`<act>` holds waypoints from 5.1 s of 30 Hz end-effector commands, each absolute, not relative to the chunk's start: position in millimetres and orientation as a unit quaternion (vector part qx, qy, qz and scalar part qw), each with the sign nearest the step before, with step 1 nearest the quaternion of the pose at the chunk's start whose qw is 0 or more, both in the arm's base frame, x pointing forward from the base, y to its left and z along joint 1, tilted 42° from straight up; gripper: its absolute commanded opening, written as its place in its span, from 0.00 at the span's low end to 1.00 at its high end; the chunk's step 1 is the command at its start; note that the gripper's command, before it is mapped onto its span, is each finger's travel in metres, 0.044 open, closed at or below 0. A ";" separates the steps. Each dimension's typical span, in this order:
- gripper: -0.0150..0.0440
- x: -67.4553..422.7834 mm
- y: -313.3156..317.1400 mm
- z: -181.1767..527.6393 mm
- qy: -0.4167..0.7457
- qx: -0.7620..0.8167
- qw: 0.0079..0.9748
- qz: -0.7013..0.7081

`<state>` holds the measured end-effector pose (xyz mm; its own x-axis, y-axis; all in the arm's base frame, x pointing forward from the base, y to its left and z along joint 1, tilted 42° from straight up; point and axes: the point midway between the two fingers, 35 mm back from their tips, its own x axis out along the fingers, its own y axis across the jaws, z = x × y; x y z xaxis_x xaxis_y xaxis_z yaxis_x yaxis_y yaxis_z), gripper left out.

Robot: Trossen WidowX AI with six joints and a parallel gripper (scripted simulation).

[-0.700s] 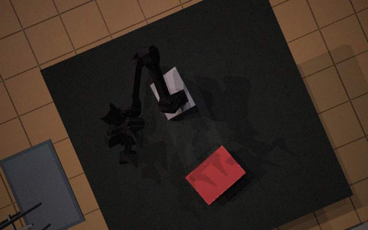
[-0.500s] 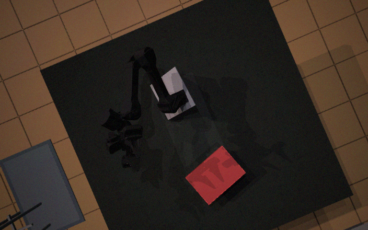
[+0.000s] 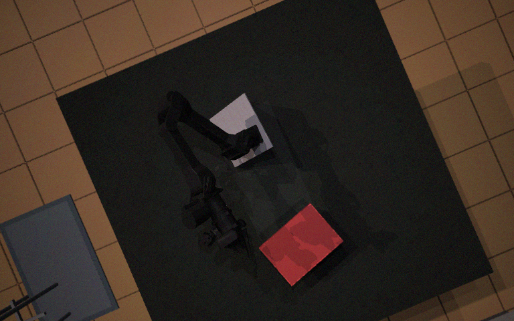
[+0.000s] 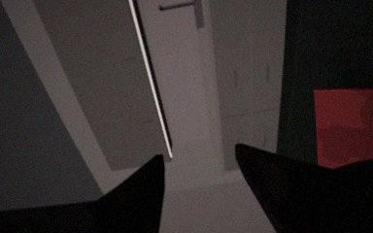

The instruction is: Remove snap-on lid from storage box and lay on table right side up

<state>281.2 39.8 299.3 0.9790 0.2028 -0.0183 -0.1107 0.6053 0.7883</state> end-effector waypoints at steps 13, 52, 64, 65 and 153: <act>0.65 277.2 35.4 117.4 0.248 0.341 0.880 -0.218; 0.65 303.0 -4.6 63.7 0.247 0.338 0.881 -0.223; 0.65 317.5 -9.2 52.4 0.247 0.337 0.881 -0.222; 0.65 318.7 -9.6 51.4 0.247 0.337 0.881 -0.222; 0.25 332.1 -9.3 43.5 0.246 0.338 0.881 -0.223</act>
